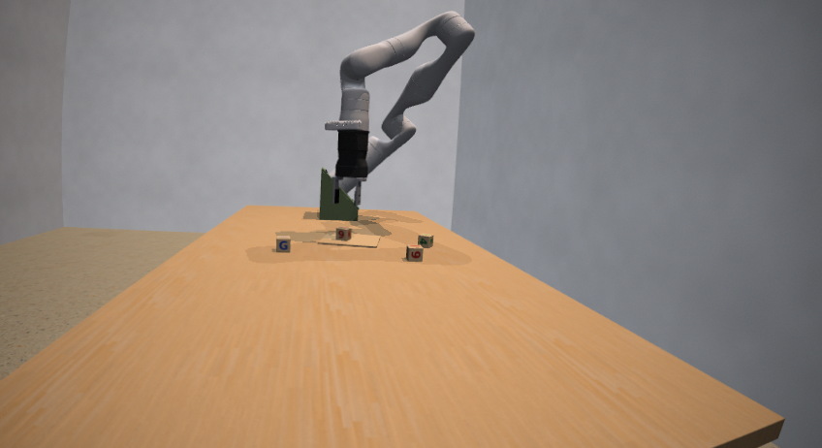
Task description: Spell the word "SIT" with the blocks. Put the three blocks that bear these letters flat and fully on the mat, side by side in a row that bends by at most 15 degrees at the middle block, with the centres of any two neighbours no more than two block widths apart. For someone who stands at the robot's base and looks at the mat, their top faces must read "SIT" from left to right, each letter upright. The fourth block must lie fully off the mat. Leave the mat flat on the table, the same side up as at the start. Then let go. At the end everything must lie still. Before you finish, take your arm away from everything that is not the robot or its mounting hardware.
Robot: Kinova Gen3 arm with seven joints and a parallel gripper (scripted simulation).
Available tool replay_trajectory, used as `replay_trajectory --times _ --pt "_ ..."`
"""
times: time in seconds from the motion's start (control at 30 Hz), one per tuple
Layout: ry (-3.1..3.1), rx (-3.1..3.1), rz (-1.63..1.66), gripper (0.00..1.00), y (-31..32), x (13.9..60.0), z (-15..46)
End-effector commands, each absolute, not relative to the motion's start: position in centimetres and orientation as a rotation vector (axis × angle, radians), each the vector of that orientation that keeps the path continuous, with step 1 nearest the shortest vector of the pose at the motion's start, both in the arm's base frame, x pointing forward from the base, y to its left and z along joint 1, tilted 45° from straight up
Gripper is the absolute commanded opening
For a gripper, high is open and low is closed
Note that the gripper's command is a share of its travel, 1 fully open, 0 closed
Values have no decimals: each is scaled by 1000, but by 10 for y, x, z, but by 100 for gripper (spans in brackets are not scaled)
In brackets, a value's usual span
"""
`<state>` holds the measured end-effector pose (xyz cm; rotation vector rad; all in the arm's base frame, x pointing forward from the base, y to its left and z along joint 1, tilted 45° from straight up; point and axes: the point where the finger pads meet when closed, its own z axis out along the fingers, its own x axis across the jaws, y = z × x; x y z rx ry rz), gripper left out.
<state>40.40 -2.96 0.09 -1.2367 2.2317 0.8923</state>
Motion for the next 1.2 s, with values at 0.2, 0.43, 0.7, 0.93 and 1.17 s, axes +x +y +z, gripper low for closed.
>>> replay_trajectory --times 0.2,0.43,0.7,0.93,1.17 --pt "2247 -1219 887 100 -29 405 -3" --pt "2247 -1219 886 100 -23 406 -8" --pt "2248 -1219 886 100 -17 407 -15" --pt "2248 -1219 886 100 -9 408 -22" --pt "2248 -1219 886 100 -4 408 -28"
